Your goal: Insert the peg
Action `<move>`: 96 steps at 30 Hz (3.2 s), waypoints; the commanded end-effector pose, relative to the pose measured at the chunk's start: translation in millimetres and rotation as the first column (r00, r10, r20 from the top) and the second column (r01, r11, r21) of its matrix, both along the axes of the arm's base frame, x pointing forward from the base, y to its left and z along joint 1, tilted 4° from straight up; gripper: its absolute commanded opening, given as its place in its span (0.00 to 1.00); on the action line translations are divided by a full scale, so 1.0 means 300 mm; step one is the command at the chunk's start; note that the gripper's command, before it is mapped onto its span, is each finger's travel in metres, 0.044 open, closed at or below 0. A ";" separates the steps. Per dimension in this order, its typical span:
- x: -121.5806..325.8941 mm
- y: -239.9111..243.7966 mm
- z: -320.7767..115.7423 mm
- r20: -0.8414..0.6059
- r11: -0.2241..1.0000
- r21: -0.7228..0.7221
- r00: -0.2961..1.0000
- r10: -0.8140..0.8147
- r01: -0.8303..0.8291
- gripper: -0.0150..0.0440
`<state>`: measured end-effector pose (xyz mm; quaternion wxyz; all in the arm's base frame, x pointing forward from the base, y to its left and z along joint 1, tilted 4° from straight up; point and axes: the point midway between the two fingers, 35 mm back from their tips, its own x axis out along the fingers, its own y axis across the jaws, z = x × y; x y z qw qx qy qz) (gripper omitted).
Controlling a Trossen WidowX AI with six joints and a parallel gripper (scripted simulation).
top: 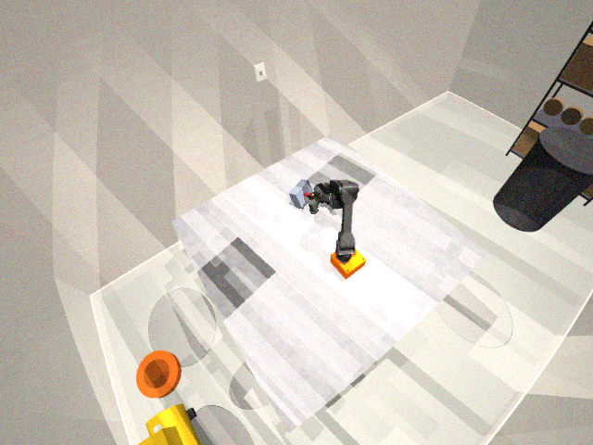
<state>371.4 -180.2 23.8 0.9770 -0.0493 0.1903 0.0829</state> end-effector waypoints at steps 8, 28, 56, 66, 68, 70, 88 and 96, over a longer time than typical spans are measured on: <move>0.021 -0.001 -0.009 -0.001 1.000 0.001 1.000 -0.006 0.006 0.25; 0.025 0.002 -0.010 -0.001 1.000 0.001 1.000 0.000 0.000 0.39; -0.050 -0.022 0.024 -0.008 1.000 -0.001 1.000 -0.002 0.002 1.00; -0.096 -0.036 0.044 -0.012 1.000 -0.003 1.000 -0.004 0.004 1.00; -0.105 -0.039 0.048 -0.012 1.000 -0.003 1.000 -0.004 0.004 1.00; -0.114 -0.041 0.052 -0.013 1.000 -0.003 1.000 -0.005 0.005 1.00; -0.201 -0.065 0.090 -0.013 1.000 -0.002 1.000 -0.009 0.009 1.00; -0.236 -0.075 0.107 -0.011 1.000 -0.001 1.000 -0.011 0.011 1.00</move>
